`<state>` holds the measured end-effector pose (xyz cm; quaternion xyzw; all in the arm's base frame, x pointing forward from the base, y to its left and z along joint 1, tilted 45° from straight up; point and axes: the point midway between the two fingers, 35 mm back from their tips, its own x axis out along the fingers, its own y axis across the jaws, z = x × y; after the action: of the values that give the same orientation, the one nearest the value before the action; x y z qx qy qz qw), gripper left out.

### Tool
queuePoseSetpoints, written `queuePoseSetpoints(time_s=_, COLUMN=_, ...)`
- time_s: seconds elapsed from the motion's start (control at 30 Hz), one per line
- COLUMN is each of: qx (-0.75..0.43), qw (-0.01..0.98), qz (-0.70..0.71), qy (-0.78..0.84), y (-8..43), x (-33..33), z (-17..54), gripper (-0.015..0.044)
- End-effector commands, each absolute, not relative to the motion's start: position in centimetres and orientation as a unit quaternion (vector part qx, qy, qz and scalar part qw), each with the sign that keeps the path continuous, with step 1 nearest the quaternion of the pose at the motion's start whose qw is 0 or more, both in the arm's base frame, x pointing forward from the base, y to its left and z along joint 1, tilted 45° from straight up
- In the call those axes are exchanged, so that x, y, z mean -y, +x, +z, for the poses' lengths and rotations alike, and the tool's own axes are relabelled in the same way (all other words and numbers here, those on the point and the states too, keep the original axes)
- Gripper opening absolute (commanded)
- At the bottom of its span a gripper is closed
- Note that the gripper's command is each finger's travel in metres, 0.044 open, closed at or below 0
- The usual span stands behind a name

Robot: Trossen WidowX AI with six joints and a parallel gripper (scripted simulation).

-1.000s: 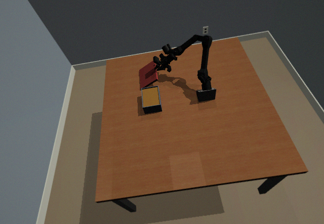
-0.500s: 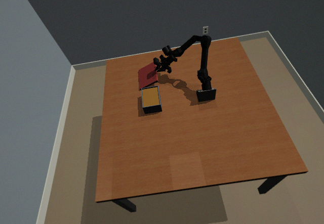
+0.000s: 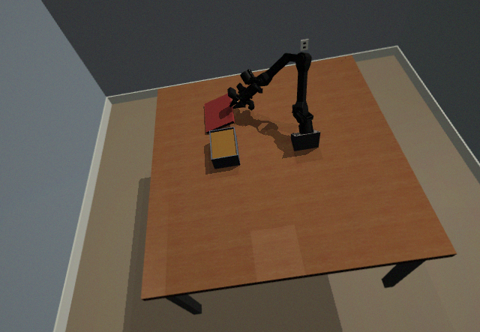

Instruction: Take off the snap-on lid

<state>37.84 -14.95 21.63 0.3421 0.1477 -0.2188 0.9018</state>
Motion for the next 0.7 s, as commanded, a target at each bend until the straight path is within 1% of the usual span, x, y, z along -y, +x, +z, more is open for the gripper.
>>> queuePoseSetpoints(time_s=0.0, qx=-0.154, qw=0.900, qz=-0.224, qy=0.341, y=37.8, x=14.9, z=21.9, gripper=0.0079)
queuePoseSetpoints(time_s=0.23, qx=-0.154, qw=0.900, qz=-0.224, qy=0.341, y=37.8, x=14.9, z=21.9, gripper=0.0263)
queuePoseSetpoints(time_s=0.27, qx=-0.154, qw=0.900, qz=-0.224, qy=0.341, y=37.8, x=14.9, z=21.9, gripper=0.0275)
queuePoseSetpoints(time_s=0.3, qx=-0.154, qw=0.900, qz=-0.224, qy=0.341, y=37.8, x=14.9, z=21.9, gripper=0.0275)
queuePoseSetpoints(time_s=0.5, qx=-0.154, qw=0.900, qz=-0.225, qy=0.341, y=36.8, x=15.1, z=21.9, gripper=0.0433)
queuePoseSetpoints(time_s=0.53, qx=-0.154, qw=0.900, qz=-0.225, qy=0.341, y=36.6, x=15.1, z=21.9, gripper=0.0440)
queuePoseSetpoints(time_s=0.67, qx=-0.154, qw=0.900, qz=-0.225, qy=0.341, y=35.8, x=15.3, z=21.8, gripper=0.0440)
